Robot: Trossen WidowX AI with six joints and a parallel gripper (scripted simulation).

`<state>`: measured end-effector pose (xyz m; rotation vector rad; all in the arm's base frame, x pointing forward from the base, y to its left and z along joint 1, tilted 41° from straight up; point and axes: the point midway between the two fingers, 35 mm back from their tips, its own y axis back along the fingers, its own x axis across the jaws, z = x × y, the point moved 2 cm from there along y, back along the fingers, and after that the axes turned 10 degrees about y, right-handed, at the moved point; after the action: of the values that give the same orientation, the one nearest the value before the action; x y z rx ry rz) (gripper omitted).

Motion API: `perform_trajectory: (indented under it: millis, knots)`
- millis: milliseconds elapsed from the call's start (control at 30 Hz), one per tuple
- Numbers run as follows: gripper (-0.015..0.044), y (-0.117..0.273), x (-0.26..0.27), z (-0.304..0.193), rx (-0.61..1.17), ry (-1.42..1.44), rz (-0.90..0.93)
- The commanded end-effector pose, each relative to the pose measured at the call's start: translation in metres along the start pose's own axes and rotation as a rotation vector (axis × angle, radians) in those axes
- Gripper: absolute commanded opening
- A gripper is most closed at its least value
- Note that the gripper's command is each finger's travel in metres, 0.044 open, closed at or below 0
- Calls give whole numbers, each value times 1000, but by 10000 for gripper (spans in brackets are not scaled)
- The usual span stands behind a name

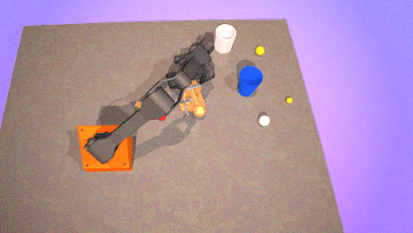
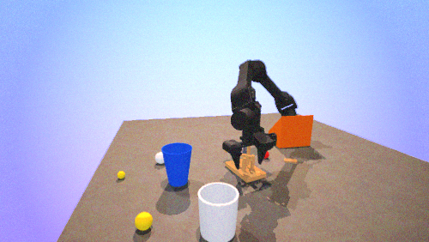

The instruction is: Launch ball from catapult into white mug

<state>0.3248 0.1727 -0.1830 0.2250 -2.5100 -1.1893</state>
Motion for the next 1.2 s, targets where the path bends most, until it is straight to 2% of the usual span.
perform_trajectory:
  millis: [0,300,667,867,933,1000,1167]
  knots:
    - [440,-4,2,0,8,9,7]
    - [440,-4,2,0,8,9,7]
    - [151,0,0,0,0,0,1]
    - [111,0,0,0,0,0,1]
    - [59,11,0,0,-1,1,1]
    - [6,39,0,1,-2,2,1]
    - [0,50,0,1,-2,3,2]
